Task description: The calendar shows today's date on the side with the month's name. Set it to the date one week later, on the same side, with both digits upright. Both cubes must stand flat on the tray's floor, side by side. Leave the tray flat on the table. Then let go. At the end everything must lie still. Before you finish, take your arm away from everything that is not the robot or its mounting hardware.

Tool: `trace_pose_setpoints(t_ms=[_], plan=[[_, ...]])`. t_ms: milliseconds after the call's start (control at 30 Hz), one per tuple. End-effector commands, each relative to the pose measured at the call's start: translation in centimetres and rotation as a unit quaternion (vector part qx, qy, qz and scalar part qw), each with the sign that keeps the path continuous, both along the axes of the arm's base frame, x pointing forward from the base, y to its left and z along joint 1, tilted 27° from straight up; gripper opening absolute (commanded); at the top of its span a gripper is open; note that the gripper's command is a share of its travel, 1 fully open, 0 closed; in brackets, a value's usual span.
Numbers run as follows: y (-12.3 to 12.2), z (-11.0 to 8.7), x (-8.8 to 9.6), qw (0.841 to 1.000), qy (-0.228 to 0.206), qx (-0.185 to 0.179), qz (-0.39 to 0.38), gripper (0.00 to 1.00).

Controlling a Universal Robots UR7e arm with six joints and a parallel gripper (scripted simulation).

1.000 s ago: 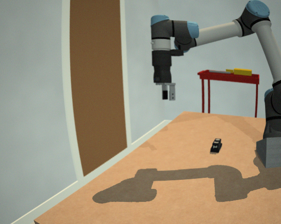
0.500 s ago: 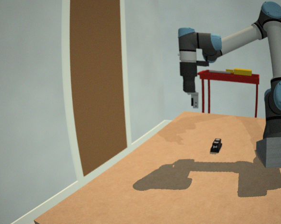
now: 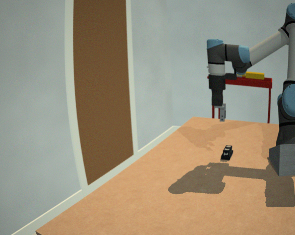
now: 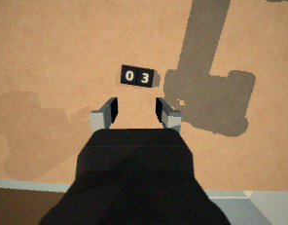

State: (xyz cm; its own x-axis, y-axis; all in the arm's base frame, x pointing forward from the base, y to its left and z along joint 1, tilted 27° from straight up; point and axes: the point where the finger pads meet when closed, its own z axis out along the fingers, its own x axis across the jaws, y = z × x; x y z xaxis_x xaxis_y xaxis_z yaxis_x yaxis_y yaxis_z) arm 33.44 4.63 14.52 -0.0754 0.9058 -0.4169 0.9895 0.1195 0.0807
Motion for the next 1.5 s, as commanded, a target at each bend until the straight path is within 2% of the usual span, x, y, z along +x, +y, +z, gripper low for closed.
trace_pose_setpoints(t_ms=[0,400,1200,1467], plan=[[-0.9,-0.4,-1.0,1.0,-0.011,-0.002,-0.022,1.0],[-2.2,-1.3,-2.9,0.998,-0.028,-0.005,-0.06,1.0],[-2.3,-1.3,-3.1,0.998,-0.028,-0.006,-0.06,1.0],[-2.4,-1.5,-3.1,0.999,-0.013,-0.01,-0.029,1.0]])
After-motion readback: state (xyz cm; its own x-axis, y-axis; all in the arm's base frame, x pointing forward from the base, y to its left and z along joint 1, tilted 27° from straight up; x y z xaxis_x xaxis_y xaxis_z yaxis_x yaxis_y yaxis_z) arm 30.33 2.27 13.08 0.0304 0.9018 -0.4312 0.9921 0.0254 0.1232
